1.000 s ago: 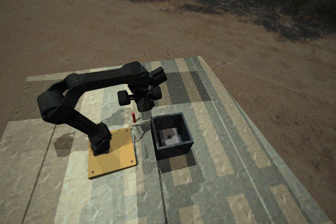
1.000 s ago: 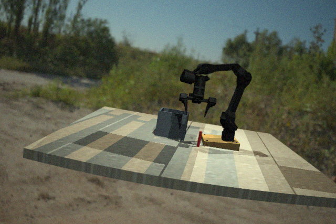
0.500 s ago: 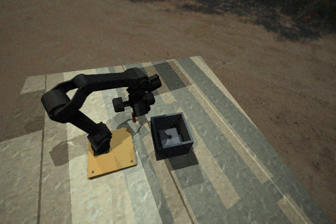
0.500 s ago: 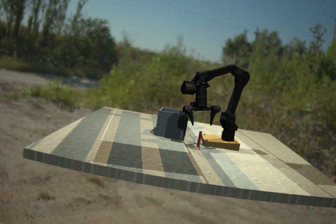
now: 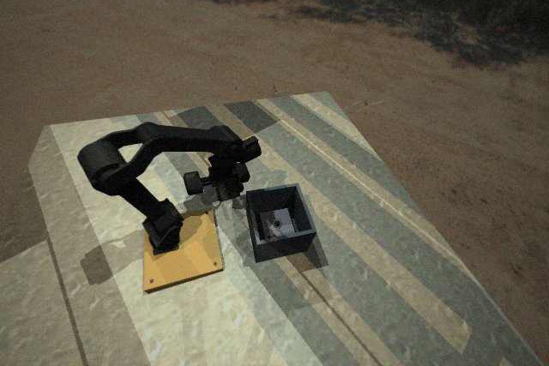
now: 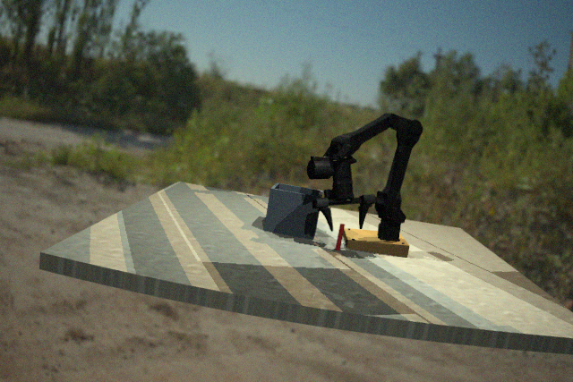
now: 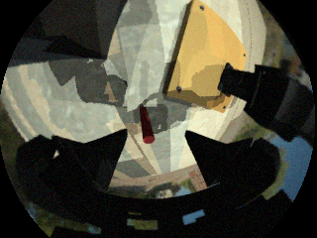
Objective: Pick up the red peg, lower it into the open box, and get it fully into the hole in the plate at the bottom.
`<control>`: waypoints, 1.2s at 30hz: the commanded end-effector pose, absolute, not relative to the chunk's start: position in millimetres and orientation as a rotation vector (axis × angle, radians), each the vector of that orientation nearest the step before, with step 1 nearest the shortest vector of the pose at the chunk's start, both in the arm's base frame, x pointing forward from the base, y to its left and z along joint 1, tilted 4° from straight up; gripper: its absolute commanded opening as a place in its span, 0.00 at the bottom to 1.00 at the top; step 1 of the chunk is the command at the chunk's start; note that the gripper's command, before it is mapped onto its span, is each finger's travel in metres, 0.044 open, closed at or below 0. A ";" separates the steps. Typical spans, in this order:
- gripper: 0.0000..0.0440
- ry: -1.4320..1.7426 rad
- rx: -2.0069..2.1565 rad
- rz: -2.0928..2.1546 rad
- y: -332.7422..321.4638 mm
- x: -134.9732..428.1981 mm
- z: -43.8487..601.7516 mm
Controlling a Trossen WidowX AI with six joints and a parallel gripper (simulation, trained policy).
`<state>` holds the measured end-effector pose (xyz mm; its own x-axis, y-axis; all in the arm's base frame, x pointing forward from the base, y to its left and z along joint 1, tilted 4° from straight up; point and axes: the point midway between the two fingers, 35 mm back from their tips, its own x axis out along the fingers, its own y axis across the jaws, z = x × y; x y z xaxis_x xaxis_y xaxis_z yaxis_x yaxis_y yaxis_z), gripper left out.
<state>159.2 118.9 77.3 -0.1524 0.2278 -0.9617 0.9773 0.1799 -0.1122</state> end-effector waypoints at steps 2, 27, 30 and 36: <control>0.84 1.560 1.169 -1.047 118.1 159.9 66.3; 0.00 1.588 1.212 -0.805 134.5 179.9 84.6; 0.00 1.575 1.234 -0.752 135.7 183.6 97.6; 0.00 1.530 1.260 -0.646 133.7 192.0 128.0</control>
<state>189.4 134.2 117.8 0.0294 0.3770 -0.9258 0.9391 0.3068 0.1547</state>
